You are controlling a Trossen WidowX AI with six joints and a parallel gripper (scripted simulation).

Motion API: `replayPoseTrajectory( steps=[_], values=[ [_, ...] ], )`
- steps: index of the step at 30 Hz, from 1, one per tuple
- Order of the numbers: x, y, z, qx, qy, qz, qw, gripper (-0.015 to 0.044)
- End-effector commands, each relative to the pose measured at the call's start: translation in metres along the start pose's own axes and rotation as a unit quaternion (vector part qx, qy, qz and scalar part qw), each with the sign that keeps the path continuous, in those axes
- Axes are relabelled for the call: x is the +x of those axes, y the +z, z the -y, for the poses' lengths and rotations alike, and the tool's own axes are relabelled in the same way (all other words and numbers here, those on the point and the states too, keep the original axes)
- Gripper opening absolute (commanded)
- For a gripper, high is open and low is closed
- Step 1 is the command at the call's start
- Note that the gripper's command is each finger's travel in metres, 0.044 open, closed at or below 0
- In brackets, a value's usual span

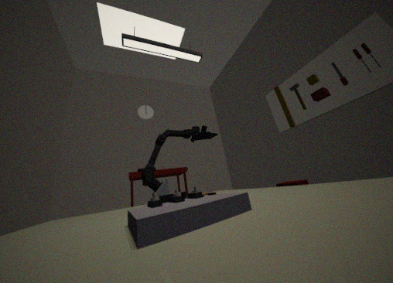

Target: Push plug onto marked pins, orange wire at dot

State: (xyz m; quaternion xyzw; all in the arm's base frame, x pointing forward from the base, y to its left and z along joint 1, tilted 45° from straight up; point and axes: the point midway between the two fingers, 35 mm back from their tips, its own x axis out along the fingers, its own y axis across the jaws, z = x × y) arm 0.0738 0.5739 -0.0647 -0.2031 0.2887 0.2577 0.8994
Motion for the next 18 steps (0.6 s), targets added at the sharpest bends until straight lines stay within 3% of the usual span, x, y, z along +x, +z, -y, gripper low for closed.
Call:
replayPoseTrajectory(
  steps=[1,18],
  values=[
    [0.005,0.017,0.018,0.012,-0.002,-0.006,1.000,0.0115],
    [0.019,0.089,0.103,0.071,-0.008,-0.011,0.997,0.0115]
  ],
)
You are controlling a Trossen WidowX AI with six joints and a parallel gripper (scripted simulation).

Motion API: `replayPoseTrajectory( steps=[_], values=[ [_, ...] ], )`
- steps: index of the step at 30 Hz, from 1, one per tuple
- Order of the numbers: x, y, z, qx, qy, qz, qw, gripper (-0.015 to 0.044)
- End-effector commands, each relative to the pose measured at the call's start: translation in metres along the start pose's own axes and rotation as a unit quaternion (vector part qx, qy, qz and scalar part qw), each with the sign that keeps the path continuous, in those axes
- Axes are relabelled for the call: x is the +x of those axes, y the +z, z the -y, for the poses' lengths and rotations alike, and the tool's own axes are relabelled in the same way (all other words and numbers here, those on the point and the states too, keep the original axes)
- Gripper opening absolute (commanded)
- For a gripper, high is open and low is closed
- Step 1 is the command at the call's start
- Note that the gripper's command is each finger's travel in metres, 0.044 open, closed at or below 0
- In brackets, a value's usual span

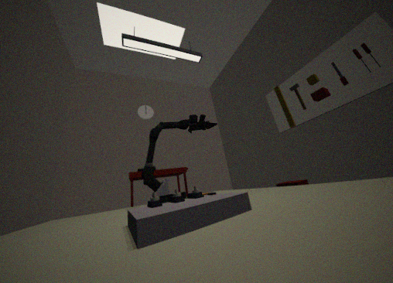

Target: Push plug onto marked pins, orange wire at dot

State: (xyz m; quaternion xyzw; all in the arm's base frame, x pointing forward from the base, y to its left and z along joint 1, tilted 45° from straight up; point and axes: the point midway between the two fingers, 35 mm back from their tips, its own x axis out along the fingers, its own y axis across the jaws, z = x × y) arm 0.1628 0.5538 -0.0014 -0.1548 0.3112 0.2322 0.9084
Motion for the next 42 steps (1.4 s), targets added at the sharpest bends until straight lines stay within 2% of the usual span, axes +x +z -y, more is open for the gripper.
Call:
replayPoseTrajectory(
  steps=[1,22,42],
  values=[
    [0.003,0.023,0.026,0.017,-0.001,0.000,1.000,0.0115],
    [0.002,0.098,0.137,0.085,-0.002,0.012,0.996,0.0115],
    [-0.023,0.150,0.269,0.141,-0.018,0.057,0.988,0.0115]
  ],
)
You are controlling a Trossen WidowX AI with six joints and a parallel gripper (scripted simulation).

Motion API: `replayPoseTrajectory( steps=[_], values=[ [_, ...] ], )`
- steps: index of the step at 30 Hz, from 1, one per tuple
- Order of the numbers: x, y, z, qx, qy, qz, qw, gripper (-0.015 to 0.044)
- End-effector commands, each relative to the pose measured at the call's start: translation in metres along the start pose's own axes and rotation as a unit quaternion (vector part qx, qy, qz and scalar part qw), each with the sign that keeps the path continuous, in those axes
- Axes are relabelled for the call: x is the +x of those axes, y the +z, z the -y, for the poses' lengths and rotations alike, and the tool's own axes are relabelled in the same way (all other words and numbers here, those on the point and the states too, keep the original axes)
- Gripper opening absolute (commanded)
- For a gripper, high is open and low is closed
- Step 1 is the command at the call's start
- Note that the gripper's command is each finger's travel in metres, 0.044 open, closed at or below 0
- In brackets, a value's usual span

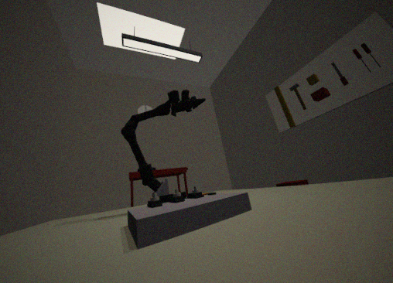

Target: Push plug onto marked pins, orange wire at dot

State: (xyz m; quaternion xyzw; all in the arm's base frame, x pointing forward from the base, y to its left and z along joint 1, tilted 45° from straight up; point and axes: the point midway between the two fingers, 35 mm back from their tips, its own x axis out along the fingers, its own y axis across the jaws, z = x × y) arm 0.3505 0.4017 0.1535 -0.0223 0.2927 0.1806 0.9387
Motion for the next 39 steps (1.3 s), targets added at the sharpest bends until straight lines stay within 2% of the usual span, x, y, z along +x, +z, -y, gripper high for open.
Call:
replayPoseTrajectory(
  steps=[1,20,39],
  values=[
    [-0.006,0.015,0.026,0.006,-0.002,0.012,1.000,0.0115],
    [-0.049,0.069,0.138,0.046,-0.024,0.080,0.995,0.0115],
    [-0.114,0.092,0.236,0.061,-0.062,0.163,0.983,0.0115]
  ],
)
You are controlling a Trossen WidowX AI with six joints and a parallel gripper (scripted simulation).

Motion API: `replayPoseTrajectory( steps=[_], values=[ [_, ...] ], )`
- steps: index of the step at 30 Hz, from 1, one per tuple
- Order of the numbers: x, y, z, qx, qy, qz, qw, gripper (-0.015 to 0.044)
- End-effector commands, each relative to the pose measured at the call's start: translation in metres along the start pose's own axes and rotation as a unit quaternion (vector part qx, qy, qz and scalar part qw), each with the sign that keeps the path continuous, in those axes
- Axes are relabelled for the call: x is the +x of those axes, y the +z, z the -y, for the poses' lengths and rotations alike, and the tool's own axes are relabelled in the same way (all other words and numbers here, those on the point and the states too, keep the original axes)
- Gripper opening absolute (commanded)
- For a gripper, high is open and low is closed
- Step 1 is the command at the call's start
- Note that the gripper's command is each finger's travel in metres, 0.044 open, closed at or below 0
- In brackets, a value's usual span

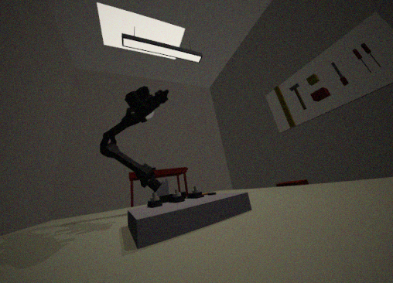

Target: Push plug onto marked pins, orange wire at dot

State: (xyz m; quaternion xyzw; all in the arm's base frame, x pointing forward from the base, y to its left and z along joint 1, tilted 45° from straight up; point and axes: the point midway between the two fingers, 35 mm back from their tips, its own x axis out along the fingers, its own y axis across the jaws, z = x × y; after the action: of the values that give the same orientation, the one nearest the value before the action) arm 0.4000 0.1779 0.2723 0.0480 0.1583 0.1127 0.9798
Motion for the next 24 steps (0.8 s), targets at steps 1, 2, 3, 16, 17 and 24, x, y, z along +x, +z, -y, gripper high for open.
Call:
replayPoseTrajectory(
  steps=[1,2,3,16,17,24],
  values=[
    [-0.013,0.007,0.023,-0.001,-0.009,0.019,1.000,0.0115],
    [-0.016,0.009,0.028,-0.001,-0.012,0.024,1.000,0.0115],
    [-0.019,0.011,0.032,-0.001,-0.014,0.029,0.999,0.0115],
    [-0.063,0.029,0.088,-0.011,-0.048,0.093,0.994,0.0115],
    [-0.067,0.030,0.092,-0.012,-0.051,0.098,0.994,0.0115],
    [-0.093,0.034,0.116,-0.023,-0.072,0.133,0.988,0.0115]
  ],
)
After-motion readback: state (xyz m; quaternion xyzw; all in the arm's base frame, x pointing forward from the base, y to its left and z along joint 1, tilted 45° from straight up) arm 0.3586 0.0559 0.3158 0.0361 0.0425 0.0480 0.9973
